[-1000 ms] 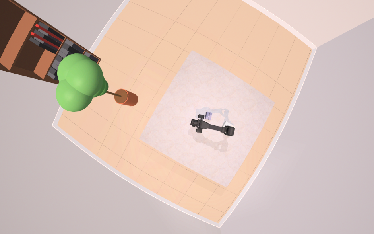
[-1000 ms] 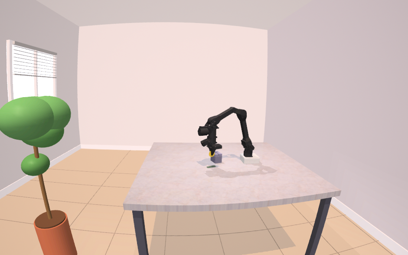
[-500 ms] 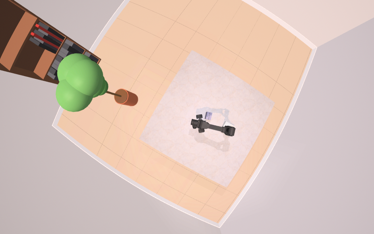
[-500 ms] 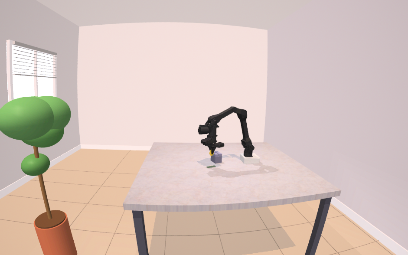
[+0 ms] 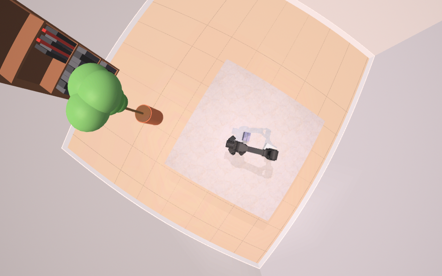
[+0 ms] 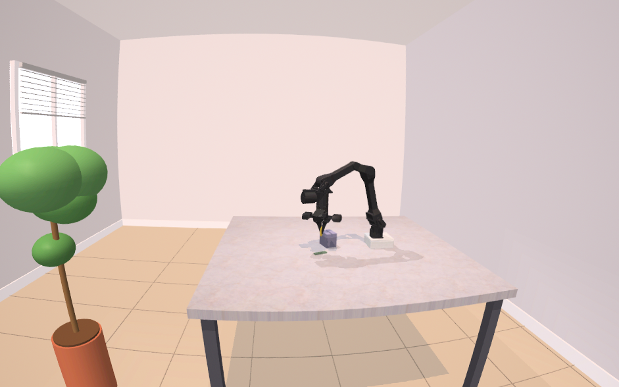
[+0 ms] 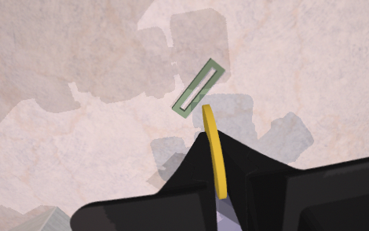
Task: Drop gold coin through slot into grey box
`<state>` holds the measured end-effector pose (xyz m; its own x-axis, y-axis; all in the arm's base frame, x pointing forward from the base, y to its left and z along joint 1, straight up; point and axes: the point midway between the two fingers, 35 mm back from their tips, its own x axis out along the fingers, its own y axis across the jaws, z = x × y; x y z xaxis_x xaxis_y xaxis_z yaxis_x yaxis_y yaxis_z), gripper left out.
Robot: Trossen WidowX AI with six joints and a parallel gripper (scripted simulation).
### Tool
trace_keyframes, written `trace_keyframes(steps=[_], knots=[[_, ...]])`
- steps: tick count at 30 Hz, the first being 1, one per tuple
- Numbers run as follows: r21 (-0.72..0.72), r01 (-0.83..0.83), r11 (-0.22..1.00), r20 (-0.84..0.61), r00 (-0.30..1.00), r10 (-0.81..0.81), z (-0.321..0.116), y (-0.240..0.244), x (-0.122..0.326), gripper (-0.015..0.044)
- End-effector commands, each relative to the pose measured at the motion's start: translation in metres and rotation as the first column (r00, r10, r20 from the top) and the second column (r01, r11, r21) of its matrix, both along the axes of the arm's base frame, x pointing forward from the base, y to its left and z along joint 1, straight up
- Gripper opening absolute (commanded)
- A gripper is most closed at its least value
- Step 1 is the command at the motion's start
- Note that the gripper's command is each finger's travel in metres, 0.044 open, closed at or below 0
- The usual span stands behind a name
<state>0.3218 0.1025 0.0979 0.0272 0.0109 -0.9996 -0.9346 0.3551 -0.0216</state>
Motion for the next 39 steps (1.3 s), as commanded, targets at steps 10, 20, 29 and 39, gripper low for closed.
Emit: trace_keyframes(steps=[10,20,29,39], knots=[[-0.017,-0.431,0.902,0.006,0.902,0.431,0.003,-0.002,-0.001,0.0],[-0.024,-0.622,0.783,0.004,0.783,0.622,0.003,-0.003,-0.002,0.0],[-0.026,-0.622,0.783,0.002,0.783,0.622,0.003,-0.02,-0.005,0.0],[-0.027,-0.622,0.783,0.0,0.783,0.622,0.004,-0.045,-0.012,0.0]])
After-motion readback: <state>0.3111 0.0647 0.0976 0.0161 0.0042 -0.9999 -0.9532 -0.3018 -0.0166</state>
